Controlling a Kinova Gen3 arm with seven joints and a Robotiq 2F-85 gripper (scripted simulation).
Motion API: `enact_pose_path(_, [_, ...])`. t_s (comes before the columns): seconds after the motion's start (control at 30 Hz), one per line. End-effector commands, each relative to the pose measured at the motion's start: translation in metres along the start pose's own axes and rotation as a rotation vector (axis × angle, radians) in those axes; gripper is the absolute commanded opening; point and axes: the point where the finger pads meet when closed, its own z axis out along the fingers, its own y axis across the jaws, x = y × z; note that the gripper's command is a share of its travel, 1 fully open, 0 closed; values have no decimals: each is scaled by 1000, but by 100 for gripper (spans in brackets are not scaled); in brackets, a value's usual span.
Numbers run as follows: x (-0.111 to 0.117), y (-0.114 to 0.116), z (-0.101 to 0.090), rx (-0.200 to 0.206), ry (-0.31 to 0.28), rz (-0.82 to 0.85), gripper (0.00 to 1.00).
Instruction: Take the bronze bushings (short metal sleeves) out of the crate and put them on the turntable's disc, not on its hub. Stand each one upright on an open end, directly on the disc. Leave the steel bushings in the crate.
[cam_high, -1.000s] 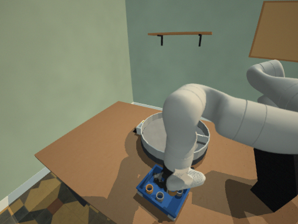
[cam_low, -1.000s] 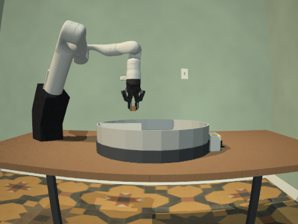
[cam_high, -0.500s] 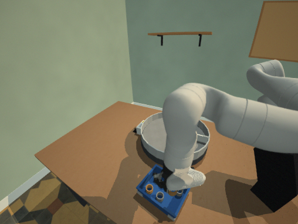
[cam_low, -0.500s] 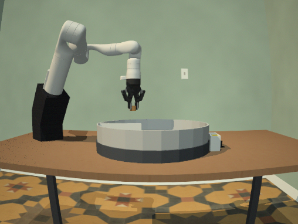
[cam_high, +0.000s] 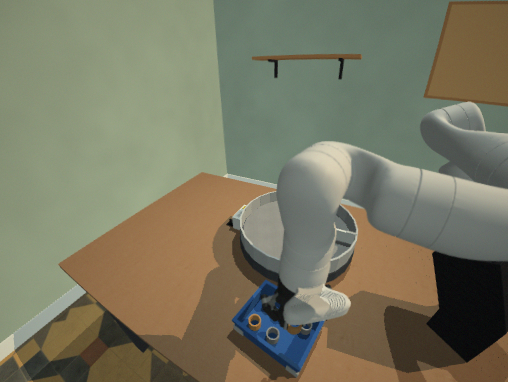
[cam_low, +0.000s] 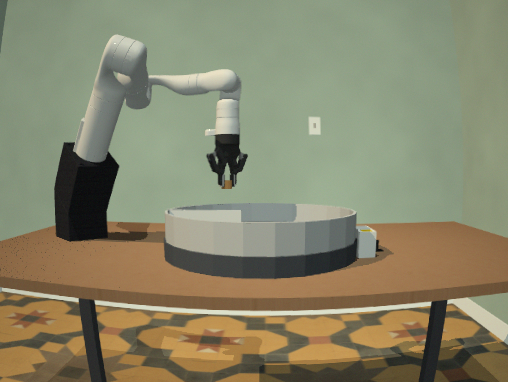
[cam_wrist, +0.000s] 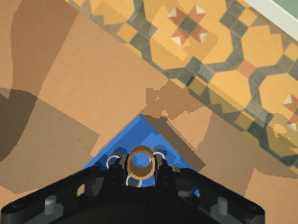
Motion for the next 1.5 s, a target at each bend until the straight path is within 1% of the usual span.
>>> enact_pose_path(0.0, [1, -2, -2, 5, 2, -10, 0])
enact_pose_path(0.6, [-2, -4, -2, 5, 2, -9, 0])
enact_pose_path(0.8, [-6, -7, -2, 5, 2, -9, 0])
enact_pose_path(1.13, [-17, -13, -2, 5, 2, -9, 0])
enact_pose_path(1.47, [-40, -27, -2, 8, 1, -5, 0])
